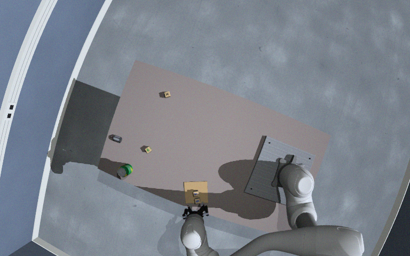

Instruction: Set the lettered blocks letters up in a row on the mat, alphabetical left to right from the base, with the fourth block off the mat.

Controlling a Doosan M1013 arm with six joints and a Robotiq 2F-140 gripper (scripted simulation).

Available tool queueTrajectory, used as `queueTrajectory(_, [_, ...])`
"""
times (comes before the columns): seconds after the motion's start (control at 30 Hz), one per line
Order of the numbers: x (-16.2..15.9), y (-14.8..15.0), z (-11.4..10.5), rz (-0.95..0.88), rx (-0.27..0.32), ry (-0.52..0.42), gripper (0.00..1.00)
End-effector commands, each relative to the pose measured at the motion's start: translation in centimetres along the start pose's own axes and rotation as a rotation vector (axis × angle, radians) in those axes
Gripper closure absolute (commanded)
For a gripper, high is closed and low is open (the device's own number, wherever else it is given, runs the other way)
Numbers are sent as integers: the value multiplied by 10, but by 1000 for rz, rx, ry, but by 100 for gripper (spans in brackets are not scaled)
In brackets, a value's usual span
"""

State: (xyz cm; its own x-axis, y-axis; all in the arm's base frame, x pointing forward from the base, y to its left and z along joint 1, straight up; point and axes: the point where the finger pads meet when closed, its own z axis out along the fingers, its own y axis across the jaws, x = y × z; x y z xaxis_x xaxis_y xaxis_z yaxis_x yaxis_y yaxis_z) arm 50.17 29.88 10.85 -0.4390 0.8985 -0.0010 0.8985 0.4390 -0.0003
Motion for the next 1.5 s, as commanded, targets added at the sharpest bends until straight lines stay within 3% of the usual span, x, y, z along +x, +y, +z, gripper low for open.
queueTrajectory(0.0, [0,0,-1,0,-1,0,0])
queueTrajectory(0.73, [-4,4,-1,26,-1,0,0])
queueTrajectory(1.13, [-69,48,-6,413,-1,1,0])
queueTrajectory(1.2, [-69,48,-6,413,-1,1,0])
queueTrajectory(1.23, [-86,57,-7,503,-1,1,0])
queueTrajectory(1.47, [-124,75,-9,702,-1,1,0])
